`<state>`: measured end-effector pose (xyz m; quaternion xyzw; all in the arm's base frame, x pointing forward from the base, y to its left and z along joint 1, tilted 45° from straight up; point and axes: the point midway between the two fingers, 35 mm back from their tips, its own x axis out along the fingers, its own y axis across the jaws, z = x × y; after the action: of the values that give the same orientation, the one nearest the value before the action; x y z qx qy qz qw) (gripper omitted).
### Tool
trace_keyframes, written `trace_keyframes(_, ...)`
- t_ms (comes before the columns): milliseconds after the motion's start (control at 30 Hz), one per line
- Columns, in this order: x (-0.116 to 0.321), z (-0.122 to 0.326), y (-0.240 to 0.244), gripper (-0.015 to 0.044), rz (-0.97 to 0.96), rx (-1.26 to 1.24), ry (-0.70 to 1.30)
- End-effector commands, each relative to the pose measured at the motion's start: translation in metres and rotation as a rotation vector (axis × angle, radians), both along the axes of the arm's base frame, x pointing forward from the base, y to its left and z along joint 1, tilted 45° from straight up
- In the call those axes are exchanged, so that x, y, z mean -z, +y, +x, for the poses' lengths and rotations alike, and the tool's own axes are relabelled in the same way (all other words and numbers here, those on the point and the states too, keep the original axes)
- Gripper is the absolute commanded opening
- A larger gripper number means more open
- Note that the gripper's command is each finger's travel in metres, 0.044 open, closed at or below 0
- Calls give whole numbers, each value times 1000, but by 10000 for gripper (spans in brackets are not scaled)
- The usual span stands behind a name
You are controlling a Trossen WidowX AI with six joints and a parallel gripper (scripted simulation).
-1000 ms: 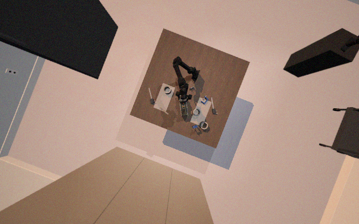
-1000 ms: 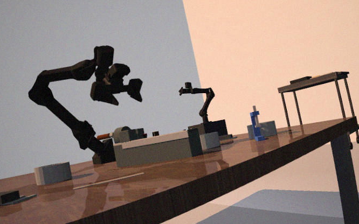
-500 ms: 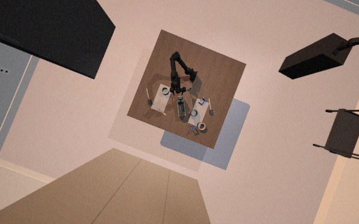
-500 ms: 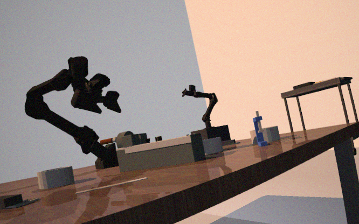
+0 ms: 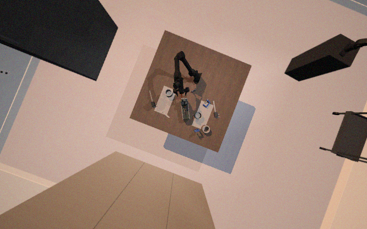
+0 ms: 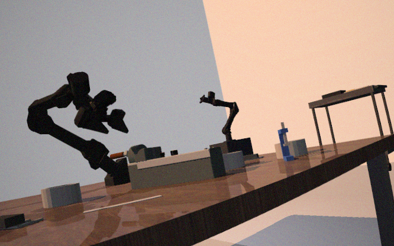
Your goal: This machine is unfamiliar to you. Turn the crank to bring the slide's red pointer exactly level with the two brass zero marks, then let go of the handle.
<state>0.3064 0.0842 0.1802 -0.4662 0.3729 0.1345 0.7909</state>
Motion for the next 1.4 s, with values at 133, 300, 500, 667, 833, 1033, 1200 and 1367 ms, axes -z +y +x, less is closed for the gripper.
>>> trace_keyframes(133,22,3,-21,440,0,-7,-3)
trace_keyframes(300,25,4,-25,440,0,-7,-3)
trace_keyframes(500,32,7,-31,440,0,-6,-2)
trace_keyframes(667,38,8,-37,440,0,-6,-2)
trace_keyframes(833,44,10,-42,440,-1,-6,-2)
trace_keyframes(1033,51,11,-49,440,-1,-6,-3)
trace_keyframes(1200,56,12,-55,440,-2,-6,-4)
trace_keyframes(1367,62,13,-61,440,-3,-6,-5)
